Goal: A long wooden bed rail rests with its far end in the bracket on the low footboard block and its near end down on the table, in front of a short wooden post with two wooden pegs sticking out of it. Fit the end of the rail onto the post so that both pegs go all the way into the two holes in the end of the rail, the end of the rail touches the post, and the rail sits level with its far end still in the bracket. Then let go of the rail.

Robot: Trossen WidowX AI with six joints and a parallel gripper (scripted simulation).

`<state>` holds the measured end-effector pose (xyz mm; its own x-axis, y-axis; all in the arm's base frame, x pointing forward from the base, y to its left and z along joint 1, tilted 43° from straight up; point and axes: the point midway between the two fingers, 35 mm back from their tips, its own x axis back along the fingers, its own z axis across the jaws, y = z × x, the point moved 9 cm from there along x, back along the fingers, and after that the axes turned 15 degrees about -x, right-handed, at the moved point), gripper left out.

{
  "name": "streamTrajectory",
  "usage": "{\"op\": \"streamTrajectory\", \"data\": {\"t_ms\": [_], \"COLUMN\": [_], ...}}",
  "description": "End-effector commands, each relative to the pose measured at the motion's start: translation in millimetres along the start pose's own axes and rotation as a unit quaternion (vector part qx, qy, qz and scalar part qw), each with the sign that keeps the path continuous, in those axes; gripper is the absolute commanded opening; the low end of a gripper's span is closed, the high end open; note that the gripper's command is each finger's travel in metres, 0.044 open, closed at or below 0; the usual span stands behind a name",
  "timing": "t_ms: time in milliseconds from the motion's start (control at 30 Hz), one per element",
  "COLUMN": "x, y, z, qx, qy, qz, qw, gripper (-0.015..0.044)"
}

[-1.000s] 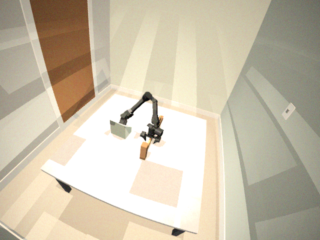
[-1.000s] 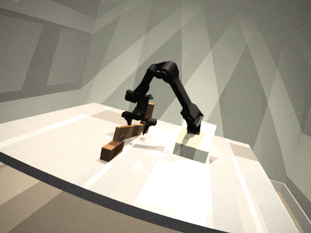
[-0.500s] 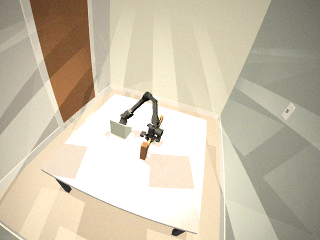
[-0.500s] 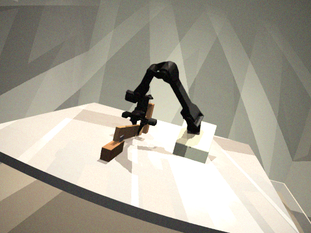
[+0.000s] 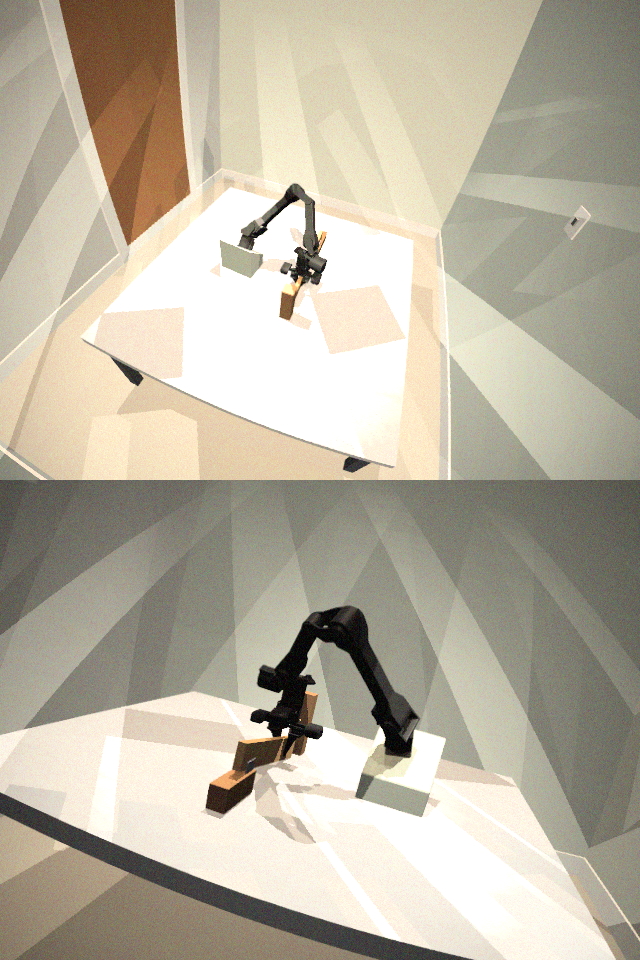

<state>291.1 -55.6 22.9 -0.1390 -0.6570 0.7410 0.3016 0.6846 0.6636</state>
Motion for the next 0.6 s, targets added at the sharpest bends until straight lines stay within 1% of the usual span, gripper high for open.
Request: {"op": "streamTrajectory", "data": {"t_ms": [0,567], "x": [1.2,9.8], "y": [-0.4,0.1], "z": [0.0,-2.3], "qx": [-0.001,-0.001], "qy": [0.0,0.0], "qz": [-0.002,-0.002], "qw": [1.0,1.0], "gripper": [0.0,0.0]}}
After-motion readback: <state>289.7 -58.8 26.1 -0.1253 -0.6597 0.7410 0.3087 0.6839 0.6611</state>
